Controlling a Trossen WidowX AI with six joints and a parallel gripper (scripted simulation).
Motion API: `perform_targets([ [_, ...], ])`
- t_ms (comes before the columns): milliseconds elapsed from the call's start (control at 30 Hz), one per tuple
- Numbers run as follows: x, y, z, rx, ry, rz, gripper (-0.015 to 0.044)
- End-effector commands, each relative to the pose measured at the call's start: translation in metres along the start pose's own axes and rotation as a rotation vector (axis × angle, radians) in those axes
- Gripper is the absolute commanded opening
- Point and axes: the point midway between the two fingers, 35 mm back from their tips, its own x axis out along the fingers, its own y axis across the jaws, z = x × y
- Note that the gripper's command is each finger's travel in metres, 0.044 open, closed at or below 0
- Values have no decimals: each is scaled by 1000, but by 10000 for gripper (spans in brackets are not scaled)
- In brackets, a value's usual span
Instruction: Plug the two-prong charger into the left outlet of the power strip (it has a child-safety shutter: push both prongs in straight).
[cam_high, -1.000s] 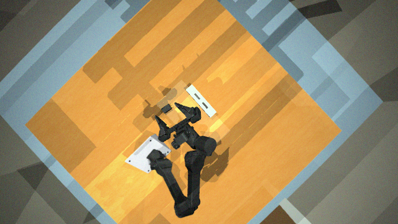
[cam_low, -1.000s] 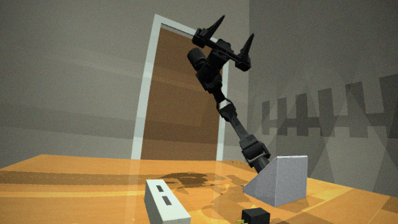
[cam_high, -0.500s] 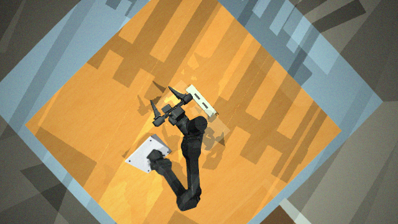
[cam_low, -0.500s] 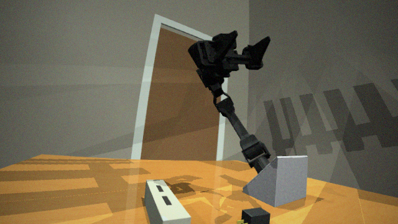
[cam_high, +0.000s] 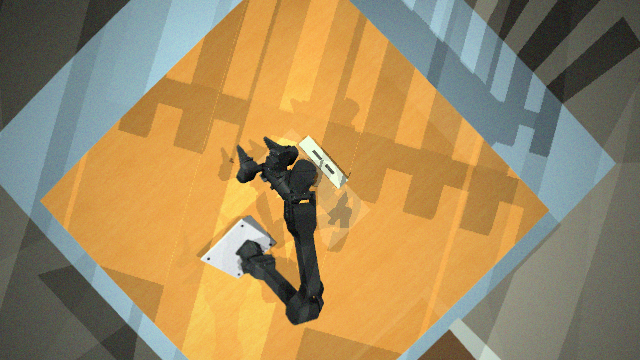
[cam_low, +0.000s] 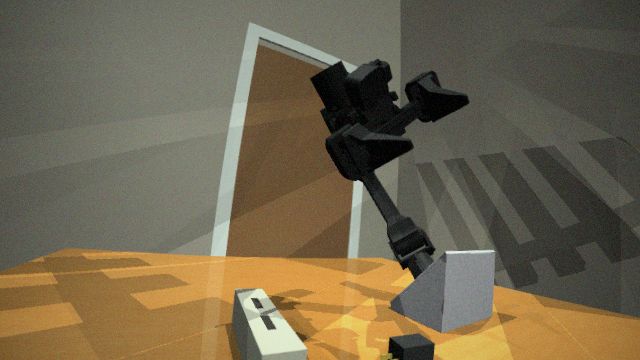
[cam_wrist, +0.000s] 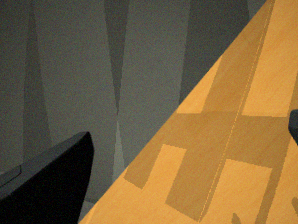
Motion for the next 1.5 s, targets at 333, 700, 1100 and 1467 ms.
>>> perform_targets([
  [333,34,-36,-57,368,263,-277,440],
  [700,42,-63,-107,596,420,-567,440],
  [1100,30,-91,-154,754,512,-939,440],
  [1467,15,-107,-179,797,521,-1222,440],
])
